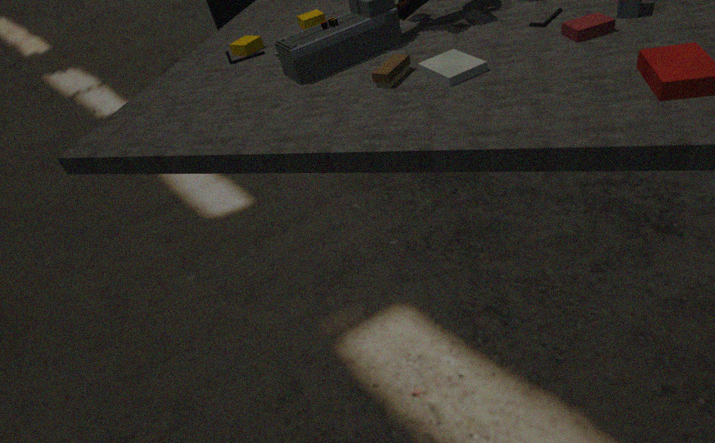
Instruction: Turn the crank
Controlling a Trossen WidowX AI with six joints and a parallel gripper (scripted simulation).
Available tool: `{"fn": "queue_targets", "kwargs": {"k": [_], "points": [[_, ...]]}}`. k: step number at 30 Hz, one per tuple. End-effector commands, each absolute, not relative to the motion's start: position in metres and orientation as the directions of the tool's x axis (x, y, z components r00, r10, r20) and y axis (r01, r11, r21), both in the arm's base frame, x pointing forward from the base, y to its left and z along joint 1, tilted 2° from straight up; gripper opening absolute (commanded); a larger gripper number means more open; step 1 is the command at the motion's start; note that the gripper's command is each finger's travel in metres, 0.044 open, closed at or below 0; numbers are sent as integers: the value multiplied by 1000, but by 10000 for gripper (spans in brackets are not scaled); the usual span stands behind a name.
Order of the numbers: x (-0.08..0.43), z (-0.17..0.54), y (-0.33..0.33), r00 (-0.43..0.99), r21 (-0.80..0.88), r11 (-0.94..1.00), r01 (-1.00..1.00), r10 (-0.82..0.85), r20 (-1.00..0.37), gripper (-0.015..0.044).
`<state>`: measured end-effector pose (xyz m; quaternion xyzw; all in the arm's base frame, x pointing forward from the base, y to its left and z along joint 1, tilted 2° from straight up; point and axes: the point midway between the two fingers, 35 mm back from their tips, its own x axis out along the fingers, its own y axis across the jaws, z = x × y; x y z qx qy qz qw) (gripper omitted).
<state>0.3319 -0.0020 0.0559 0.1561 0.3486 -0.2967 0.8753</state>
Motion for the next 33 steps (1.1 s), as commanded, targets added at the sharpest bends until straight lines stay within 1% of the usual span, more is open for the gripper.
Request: {"fn": "queue_targets", "kwargs": {"k": [1, 33], "points": [[326, 55, -9, 570, 51, 768, 639, -428, -702, 0], [313, 71, -25, 569, 49, 768, 639, -429, -702, 0]]}}
